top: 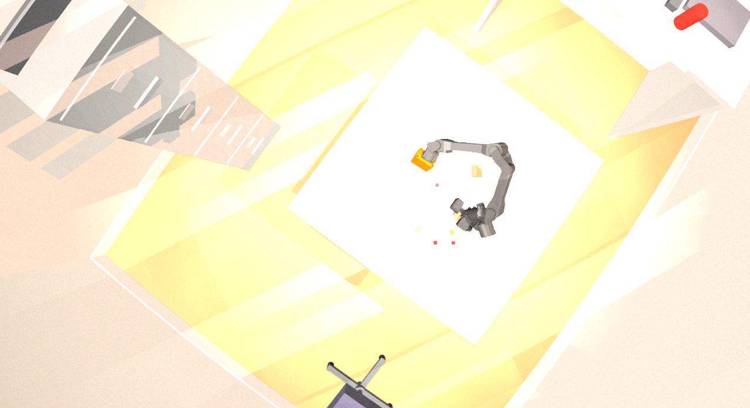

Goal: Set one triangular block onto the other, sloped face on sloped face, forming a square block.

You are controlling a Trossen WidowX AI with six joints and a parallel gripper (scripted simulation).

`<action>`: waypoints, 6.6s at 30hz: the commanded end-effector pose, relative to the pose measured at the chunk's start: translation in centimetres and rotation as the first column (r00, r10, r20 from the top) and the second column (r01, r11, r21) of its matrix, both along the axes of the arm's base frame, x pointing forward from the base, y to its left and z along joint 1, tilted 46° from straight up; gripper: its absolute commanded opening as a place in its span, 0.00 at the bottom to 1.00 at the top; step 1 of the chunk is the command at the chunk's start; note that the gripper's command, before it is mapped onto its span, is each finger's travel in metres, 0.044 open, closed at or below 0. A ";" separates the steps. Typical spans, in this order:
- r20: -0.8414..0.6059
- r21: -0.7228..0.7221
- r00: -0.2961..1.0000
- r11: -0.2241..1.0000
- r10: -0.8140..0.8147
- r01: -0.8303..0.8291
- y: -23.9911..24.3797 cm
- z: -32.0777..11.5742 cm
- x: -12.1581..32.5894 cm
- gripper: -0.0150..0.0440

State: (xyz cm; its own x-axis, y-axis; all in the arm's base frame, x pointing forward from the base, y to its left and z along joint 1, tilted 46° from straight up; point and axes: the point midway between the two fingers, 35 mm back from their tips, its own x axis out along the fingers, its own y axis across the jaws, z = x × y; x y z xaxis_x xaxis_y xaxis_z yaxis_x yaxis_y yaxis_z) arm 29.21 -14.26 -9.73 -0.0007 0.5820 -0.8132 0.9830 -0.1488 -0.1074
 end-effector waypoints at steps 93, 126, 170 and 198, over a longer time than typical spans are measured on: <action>-0.487 -0.010 0.641 0.737 -0.594 0.676 13.8 23.1 5.8 0.25; -0.508 -0.004 0.628 0.730 -0.590 0.683 20.3 20.1 3.2 0.25; -0.512 0.005 0.626 0.727 -0.588 0.687 22.4 17.2 2.1 0.25; -0.512 0.005 0.626 0.727 -0.588 0.686 23.4 15.7 1.7 0.25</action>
